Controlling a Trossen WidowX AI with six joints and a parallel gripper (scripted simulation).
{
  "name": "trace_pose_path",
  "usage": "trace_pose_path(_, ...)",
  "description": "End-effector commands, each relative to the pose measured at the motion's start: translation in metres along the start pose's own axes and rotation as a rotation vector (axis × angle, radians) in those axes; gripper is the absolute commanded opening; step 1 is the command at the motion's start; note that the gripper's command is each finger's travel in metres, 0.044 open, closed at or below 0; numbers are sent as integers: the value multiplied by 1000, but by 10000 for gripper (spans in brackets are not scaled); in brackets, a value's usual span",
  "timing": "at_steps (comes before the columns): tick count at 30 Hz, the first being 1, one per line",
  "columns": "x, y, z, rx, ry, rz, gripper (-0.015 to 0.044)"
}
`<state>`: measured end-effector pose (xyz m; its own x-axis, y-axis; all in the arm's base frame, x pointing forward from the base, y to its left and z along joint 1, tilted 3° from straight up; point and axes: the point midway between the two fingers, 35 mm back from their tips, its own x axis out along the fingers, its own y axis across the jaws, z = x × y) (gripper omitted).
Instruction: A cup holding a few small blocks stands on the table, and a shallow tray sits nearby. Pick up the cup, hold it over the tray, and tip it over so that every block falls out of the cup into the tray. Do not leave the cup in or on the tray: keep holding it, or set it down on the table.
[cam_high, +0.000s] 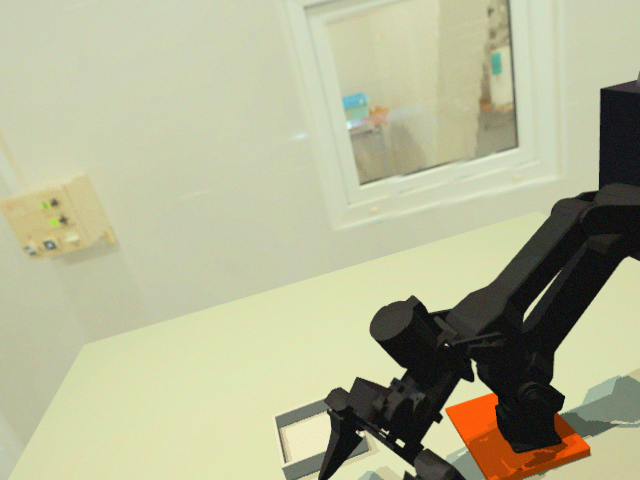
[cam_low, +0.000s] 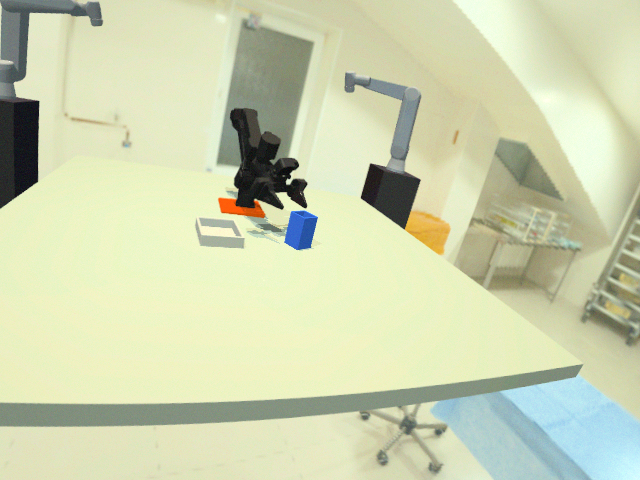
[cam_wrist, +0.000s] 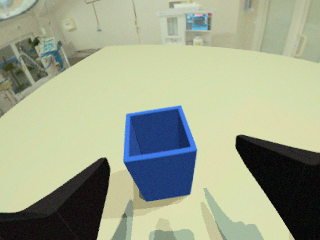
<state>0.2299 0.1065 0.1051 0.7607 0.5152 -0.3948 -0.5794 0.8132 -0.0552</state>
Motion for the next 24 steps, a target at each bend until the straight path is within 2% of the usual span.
trace_pose_path(1, 5, 2, -24, 3, 20, 7, 440)
trace_pose_path(13, 6, 2, -24, 3, 20, 7, 440)
trace_pose_path(24, 22, 2, -21, 3, 19, 7, 440)
